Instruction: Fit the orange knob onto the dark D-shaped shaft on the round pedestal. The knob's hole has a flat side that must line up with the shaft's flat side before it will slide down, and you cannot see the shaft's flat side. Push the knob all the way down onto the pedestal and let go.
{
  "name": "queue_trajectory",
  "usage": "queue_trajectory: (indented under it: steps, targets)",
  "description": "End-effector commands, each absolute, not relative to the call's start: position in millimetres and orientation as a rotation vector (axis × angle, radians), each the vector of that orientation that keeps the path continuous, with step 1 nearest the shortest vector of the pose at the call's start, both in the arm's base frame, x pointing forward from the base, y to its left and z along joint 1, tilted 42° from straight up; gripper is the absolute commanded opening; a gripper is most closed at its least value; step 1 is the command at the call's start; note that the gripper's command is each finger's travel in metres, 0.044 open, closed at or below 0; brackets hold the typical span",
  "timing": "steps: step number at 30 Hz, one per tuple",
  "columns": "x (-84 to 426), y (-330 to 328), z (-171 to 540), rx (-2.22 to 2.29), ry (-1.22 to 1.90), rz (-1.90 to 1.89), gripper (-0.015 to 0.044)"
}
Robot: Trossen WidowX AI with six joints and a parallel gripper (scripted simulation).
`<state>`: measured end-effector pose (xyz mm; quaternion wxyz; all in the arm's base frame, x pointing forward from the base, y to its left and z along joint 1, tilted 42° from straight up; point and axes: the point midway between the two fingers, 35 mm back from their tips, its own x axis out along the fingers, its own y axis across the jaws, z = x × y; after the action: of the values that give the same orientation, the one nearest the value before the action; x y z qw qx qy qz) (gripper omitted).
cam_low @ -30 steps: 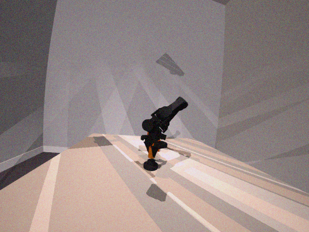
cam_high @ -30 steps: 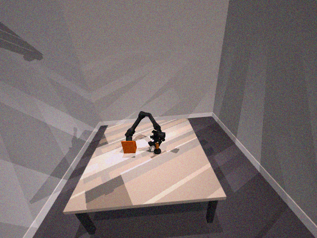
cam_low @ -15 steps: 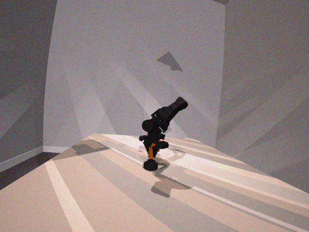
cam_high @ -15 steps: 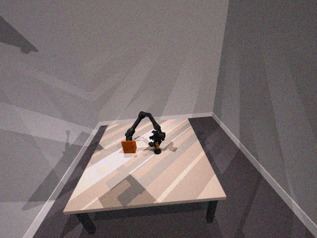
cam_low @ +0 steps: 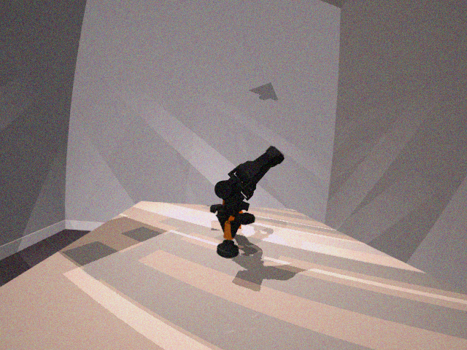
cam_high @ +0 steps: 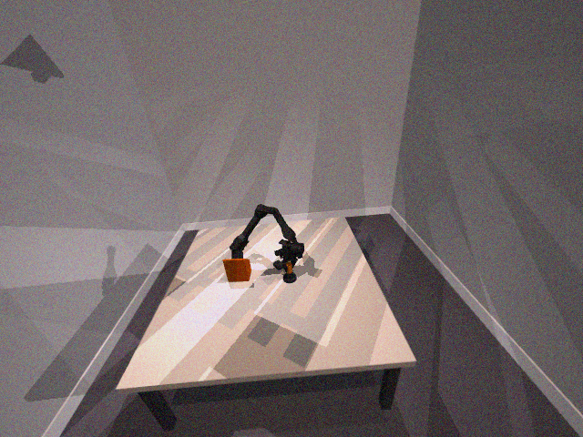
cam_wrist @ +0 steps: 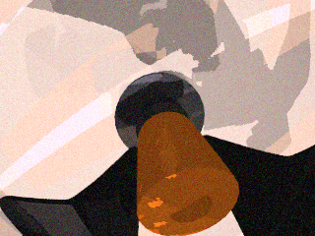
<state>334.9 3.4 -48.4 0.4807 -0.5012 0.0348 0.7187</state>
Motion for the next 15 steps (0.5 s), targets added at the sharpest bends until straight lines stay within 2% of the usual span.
queue_trajectory:
  steps: [1,9,15]
  targets:
    - [335.4,1.5,-45.1,-1.225,0.082,1.752,0.0000]
    - [335.8,1.6,-45.7,-1.367,-0.095,1.793,0.0000]
    - [335.1,2.7,-47.5,-1.374,-0.105,1.794,0.0000]
